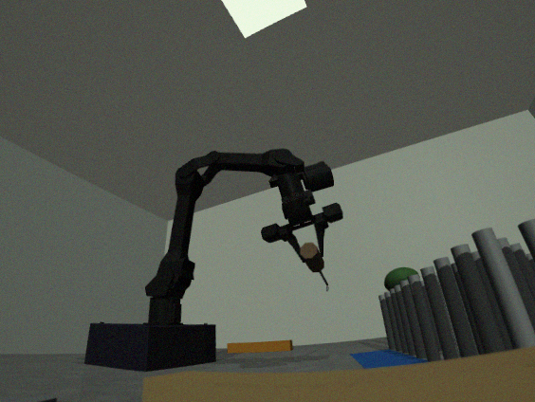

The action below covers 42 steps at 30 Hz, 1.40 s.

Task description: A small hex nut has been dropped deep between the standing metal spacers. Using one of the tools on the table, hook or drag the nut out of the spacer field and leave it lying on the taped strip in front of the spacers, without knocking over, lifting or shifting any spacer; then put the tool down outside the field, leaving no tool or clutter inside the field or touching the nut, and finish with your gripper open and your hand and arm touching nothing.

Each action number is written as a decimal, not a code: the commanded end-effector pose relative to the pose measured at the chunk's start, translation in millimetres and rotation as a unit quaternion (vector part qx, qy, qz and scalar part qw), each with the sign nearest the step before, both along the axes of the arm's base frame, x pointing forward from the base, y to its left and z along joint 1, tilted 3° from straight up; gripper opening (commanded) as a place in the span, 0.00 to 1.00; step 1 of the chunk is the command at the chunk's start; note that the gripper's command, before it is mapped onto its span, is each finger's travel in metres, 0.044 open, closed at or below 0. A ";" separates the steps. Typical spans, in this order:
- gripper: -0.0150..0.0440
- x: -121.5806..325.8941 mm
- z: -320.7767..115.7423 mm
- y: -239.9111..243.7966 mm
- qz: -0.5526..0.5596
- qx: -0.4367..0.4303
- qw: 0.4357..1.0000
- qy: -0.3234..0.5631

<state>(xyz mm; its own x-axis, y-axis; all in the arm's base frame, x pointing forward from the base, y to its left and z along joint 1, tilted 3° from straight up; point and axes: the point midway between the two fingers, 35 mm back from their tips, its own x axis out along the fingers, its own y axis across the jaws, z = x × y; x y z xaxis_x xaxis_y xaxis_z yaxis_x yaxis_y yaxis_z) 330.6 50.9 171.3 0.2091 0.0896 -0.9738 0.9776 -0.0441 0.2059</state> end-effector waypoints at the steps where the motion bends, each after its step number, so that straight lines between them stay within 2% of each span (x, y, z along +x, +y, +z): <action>1: 0.25 -4.3 3.5 -17.2 -0.065 0.001 0.998 -0.013; 17: 0.25 -32.4 2.0 -86.6 -0.330 0.009 0.942 -0.051; 27: 0.25 -56.9 -1.6 -124.2 -0.484 0.019 0.871 -0.082; 38: 0.25 -88.1 -7.6 -159.3 -0.632 0.033 0.765 -0.120; 42: 0.25 -90.1 -8.1 -161.3 -0.641 0.034 0.757 -0.122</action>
<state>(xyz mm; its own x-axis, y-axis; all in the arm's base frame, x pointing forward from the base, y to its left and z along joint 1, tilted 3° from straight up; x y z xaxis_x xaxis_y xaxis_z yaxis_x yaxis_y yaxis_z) 242.1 -107.9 161.1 0.3295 -0.2775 -0.9025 0.0943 -0.9414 0.3239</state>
